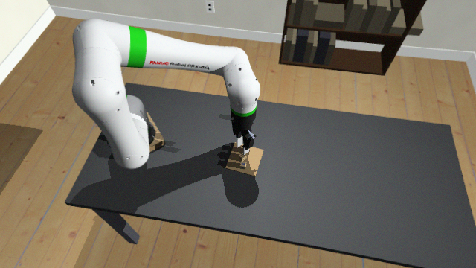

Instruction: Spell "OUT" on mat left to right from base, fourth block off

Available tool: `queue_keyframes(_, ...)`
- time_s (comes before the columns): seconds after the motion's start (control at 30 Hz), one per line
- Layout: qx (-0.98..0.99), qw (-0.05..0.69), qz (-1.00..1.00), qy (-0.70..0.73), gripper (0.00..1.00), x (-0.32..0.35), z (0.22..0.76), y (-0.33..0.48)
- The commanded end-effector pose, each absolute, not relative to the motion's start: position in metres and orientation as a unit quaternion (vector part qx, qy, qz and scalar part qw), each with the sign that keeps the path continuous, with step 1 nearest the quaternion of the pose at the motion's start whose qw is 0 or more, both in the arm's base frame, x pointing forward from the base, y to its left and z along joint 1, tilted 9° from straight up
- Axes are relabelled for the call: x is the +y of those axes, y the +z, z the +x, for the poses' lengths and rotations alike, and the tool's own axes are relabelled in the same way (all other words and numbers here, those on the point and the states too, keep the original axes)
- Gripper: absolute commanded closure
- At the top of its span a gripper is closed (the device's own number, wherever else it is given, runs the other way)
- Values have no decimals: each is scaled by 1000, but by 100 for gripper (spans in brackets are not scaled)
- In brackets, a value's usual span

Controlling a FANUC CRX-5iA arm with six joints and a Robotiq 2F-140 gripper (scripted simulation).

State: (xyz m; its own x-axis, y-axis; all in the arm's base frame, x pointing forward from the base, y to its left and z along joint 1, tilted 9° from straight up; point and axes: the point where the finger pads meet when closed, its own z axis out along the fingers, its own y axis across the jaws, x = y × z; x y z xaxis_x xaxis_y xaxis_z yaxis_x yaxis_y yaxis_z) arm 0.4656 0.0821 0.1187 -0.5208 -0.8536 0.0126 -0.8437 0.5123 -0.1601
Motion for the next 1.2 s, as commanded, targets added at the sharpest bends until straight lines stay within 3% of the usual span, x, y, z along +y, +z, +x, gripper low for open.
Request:
queue_keyframes(0.0, 869, 34, -488, -73, 75, 82, 466, 119)
queue_keyframes(1.17, 872, 35, -482, -73, 75, 81, 469, 92)
